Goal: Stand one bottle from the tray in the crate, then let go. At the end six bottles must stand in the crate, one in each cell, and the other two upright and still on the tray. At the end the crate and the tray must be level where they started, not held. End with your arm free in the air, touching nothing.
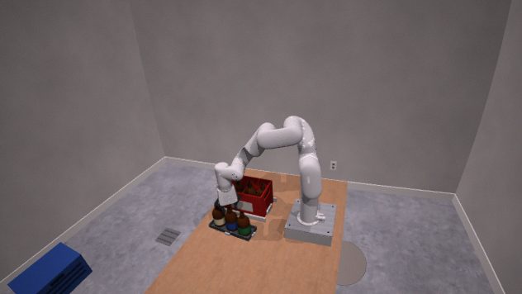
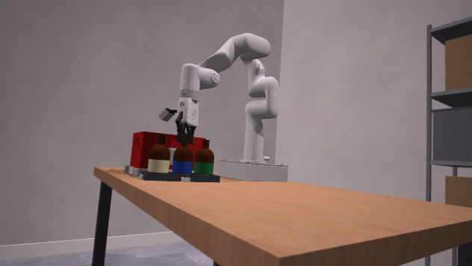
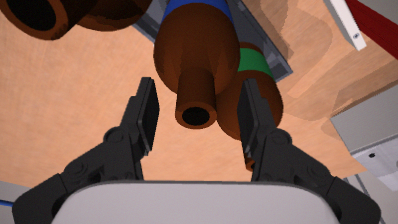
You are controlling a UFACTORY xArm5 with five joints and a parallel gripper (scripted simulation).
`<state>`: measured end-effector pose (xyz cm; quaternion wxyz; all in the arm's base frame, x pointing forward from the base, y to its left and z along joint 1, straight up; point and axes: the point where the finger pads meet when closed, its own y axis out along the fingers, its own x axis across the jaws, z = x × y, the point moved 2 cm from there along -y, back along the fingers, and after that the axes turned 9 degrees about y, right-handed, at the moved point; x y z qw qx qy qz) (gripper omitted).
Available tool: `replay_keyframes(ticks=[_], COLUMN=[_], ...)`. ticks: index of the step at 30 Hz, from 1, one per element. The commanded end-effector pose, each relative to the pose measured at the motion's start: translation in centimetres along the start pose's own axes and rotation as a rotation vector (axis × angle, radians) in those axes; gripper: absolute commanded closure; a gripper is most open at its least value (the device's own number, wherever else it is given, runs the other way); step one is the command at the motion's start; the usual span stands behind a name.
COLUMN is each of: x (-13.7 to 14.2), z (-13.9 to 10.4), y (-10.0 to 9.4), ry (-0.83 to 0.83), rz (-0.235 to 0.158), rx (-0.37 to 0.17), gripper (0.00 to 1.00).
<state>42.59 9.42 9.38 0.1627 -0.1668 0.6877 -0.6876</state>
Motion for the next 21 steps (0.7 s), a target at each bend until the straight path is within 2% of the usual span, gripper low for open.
replay_keyframes(ticks=[1,8,9,21], x=[-0.12,-0.12,-0.12,-0.12], z=[0.03,0.03,0.03,0.03], y=[-0.12,-0.12,-0.12,-0.12], ry=[0.000,0.000,0.000,0.000], rz=[0.004,0.004,0.004,0.004], rx=[0.001,0.001,0.001,0.001], gripper=[0.35,0.35,1.00,1.00])
